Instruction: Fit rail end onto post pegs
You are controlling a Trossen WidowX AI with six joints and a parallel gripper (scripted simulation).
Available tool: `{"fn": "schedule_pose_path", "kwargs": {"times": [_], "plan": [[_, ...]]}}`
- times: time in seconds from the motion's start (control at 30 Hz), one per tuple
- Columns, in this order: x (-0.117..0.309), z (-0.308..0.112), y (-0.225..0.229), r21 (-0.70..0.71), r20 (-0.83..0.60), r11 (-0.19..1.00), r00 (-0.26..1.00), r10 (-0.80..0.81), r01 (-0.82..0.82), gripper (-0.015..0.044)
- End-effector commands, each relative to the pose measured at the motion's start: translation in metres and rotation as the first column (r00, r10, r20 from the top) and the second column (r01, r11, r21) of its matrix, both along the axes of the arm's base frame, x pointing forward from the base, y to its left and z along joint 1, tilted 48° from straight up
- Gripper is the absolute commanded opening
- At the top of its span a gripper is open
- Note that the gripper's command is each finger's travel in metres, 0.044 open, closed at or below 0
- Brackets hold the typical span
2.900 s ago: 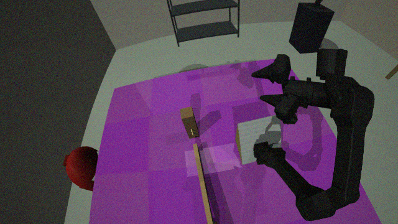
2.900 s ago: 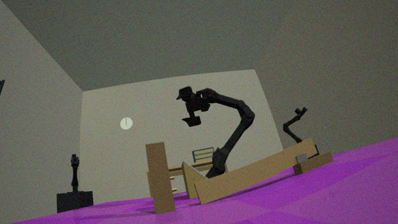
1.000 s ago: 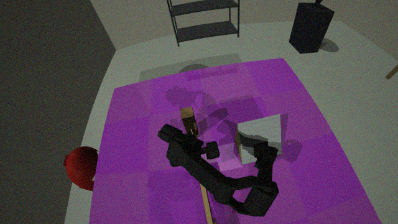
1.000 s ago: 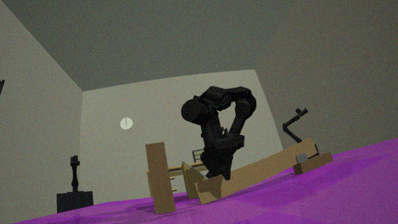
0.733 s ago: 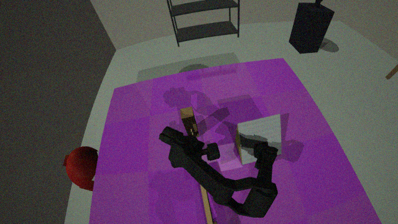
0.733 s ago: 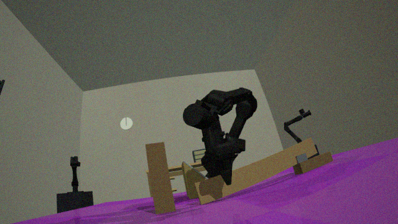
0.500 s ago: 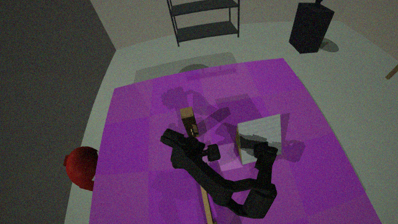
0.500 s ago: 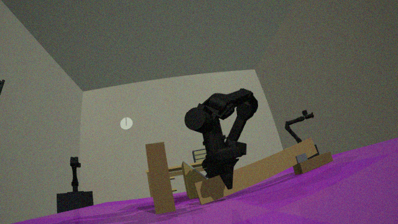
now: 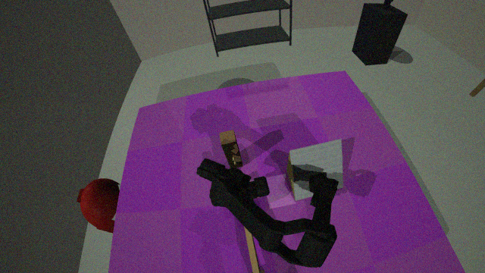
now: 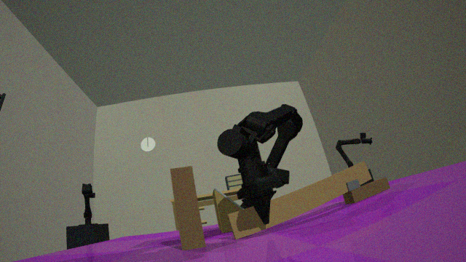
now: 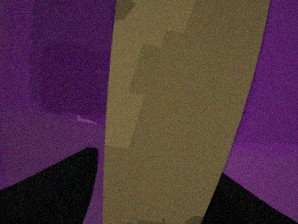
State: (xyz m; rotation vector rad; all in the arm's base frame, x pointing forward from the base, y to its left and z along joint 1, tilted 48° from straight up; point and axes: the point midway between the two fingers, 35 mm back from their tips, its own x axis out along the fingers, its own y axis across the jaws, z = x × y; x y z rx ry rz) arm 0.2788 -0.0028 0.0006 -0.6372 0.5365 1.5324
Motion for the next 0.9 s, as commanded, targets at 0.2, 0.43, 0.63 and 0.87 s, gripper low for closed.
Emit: {"fn": "schedule_pose_path", "kwargs": {"times": [0.2, 0.43, 0.63, 0.87], "plan": [[-0.0007, -0.0002, 0.0010, 0.003, -0.003, 1.000, 1.000, -0.003, 0.003, 0.0039], [-0.0007, -0.0002, 0.0010, 0.003, -0.003, 1.000, 1.000, -0.003, 0.003, 0.0000], [-0.0007, -0.0002, 0.0010, 0.003, -0.003, 1.000, 1.000, -0.003, 0.003, 0.0000], [-0.0003, 0.0018, -0.0022, 0.003, -0.003, 1.000, 1.000, -0.003, 0.003, 0.0000]]}}
